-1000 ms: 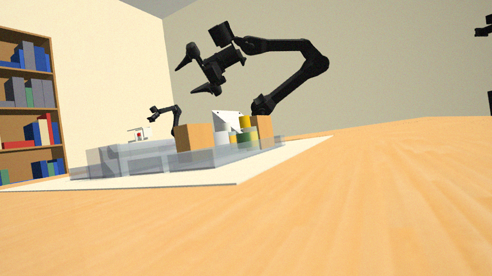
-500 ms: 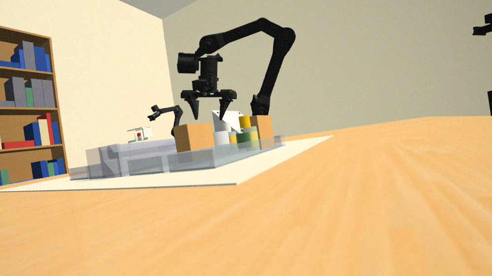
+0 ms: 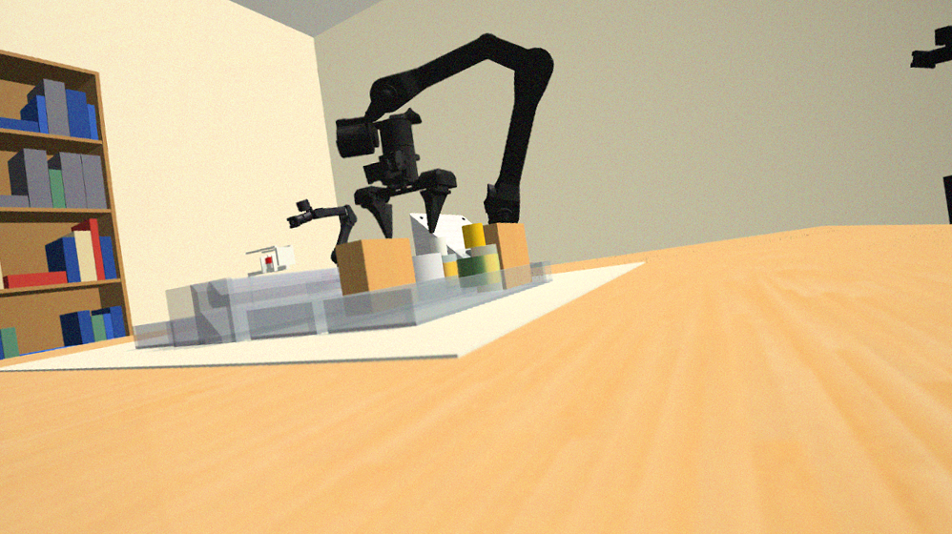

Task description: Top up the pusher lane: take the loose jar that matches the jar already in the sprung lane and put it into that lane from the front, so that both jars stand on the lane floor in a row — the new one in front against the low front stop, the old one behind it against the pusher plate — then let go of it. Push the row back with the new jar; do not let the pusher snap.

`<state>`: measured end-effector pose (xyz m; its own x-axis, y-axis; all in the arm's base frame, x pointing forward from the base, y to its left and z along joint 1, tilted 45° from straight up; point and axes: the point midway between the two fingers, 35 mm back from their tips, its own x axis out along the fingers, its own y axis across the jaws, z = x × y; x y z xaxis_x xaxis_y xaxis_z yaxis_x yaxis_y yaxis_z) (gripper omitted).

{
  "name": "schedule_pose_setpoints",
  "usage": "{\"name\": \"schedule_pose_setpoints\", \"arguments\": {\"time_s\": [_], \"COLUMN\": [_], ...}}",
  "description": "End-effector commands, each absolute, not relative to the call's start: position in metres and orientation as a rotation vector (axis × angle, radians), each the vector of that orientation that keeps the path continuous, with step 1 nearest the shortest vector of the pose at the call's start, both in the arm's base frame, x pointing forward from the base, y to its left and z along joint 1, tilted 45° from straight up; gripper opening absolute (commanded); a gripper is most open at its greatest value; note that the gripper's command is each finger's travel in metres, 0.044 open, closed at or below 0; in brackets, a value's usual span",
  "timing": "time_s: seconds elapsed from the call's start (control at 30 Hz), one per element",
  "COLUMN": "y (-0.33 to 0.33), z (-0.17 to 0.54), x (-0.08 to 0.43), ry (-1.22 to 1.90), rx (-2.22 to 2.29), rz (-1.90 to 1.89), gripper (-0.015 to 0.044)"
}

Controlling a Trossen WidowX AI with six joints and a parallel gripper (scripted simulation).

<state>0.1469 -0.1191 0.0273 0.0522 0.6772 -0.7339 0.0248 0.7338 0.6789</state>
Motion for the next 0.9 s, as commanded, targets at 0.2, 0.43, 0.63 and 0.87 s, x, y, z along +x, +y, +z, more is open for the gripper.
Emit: {"name": "schedule_pose_setpoints", "arguments": {"time_s": [0.2, 0.43, 0.63, 0.87], "y": [-0.099, -0.089, -0.084, -0.076], "z": [0.010, -0.001, -0.007, -0.015], "x": [0.148, 0.149, 0.150, 0.150], "ry": [1.455, 1.454, 1.454, 1.454], "rx": [0.635, 0.636, 0.635, 0.636], "rz": [0.554, 0.554, 0.554, 0.554], "gripper": [0.0440, 0.0440, 0.0440, 0.0440]}}
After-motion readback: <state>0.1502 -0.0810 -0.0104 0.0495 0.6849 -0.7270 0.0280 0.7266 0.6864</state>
